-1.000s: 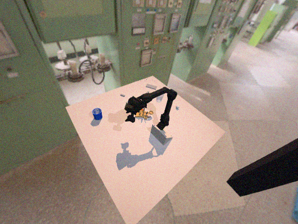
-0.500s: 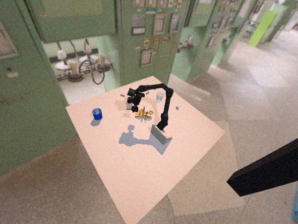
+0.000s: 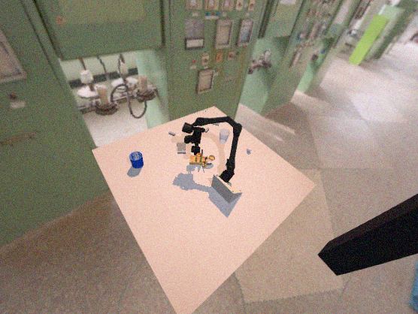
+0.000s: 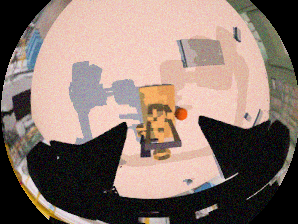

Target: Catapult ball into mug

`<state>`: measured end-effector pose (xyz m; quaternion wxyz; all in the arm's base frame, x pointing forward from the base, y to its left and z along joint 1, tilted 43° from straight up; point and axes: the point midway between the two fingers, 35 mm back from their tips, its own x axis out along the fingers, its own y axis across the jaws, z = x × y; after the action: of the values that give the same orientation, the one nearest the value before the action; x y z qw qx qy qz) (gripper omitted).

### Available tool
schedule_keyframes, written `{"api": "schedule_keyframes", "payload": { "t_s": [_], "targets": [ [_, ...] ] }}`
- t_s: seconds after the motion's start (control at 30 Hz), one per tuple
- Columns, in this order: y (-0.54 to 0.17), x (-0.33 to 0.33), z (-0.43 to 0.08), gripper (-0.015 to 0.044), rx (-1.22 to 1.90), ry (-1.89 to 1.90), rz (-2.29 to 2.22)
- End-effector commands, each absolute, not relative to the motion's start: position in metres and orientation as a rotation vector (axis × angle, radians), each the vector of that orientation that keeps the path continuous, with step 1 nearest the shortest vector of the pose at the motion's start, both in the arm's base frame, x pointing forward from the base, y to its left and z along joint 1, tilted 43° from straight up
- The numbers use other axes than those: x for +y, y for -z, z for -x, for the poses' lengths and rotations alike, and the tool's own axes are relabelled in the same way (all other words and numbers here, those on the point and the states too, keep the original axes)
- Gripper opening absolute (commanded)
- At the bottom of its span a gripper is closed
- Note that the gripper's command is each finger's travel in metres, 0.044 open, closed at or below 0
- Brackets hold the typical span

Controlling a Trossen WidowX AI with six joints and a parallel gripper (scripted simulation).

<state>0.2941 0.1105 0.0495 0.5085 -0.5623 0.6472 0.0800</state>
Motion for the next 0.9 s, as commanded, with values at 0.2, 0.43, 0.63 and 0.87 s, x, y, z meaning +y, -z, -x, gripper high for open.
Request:
{"api": "schedule_keyframes", "payload": {
  "t_s": [0.2, 0.43, 0.63, 0.87],
  "targets": [
    [-0.027, 0.081, -0.296, 0.0440, 1.583, -0.186, 1.365],
    [-0.019, 0.074, -0.298, 0.0440, 1.582, -0.186, 1.365],
    [-0.011, 0.068, -0.299, 0.0440, 1.582, -0.186, 1.365],
    [-0.003, 0.060, -0.301, 0.0440, 1.582, -0.185, 1.365]
  ]
}}
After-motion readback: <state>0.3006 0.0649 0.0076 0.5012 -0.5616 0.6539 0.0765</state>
